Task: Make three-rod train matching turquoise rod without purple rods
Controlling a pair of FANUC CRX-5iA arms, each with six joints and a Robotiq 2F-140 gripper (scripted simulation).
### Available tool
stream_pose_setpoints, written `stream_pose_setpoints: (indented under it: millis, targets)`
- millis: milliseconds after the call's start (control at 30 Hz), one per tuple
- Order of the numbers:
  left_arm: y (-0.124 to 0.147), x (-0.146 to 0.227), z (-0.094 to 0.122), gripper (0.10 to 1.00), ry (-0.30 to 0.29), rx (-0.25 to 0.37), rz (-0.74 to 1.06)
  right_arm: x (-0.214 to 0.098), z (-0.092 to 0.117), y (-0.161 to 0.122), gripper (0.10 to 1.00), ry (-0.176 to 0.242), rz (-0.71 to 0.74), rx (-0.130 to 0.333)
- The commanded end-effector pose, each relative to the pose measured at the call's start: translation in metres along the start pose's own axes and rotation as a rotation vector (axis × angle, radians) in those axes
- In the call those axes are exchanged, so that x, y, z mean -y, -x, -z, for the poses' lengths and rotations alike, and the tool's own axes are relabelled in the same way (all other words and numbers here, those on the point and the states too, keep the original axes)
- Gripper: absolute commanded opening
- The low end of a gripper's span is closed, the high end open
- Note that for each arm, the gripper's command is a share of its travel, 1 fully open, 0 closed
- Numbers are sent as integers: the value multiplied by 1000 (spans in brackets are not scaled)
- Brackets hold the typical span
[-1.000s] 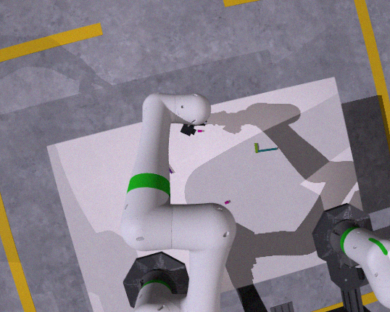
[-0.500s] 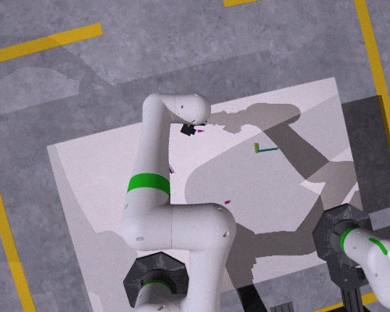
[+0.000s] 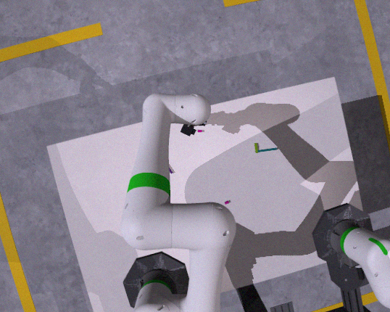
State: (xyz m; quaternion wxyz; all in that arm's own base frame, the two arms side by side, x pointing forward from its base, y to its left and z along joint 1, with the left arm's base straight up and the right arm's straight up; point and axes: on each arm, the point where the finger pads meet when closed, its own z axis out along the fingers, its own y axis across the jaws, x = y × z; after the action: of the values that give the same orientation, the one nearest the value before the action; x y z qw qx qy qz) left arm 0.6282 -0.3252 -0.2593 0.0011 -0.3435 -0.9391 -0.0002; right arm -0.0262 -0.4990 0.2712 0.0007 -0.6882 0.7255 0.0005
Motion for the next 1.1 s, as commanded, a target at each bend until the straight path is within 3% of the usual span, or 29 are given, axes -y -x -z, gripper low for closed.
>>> stream_pose_setpoints:
  millis: [0, 1067]
  targets:
    - [1, 0, -1, 231, 0, 2, 0, 0, 1, 0, 1000, 0, 0, -2]
    - [1, 0, -8, 231, 0, 2, 0, 0, 1, 0, 1000, 0, 0, -2]
